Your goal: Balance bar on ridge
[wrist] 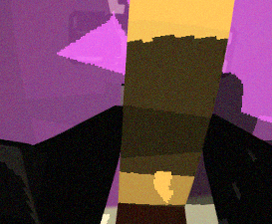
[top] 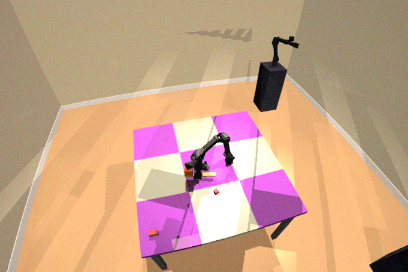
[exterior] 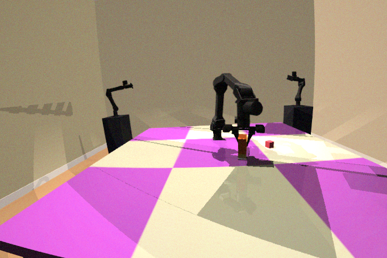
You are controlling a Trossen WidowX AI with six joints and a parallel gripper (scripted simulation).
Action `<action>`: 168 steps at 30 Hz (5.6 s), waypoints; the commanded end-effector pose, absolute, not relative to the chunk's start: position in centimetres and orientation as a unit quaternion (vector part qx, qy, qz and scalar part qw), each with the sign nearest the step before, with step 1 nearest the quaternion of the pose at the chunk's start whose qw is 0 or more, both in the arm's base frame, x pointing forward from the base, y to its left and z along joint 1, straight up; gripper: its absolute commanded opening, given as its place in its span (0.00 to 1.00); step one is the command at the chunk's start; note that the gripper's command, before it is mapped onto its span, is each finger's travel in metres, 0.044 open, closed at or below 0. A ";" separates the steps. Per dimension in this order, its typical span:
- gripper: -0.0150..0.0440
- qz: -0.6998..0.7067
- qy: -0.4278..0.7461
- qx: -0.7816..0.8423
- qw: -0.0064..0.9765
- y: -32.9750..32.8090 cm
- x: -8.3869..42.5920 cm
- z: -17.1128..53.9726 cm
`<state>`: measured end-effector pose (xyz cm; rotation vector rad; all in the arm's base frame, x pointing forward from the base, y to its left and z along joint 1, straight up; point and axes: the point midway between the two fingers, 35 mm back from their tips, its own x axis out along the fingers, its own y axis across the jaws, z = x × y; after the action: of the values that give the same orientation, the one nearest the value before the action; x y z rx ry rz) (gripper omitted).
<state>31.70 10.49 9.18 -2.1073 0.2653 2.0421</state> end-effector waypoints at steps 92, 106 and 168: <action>0.25 0.693 0.088 -0.709 0.096 10.5 31.4 9.0; 0.25 0.693 0.088 -0.709 0.096 10.5 31.4 9.0; 0.30 0.691 0.090 -0.710 0.096 10.5 31.5 9.1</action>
<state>31.51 10.48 9.06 -2.1049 0.2657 2.0481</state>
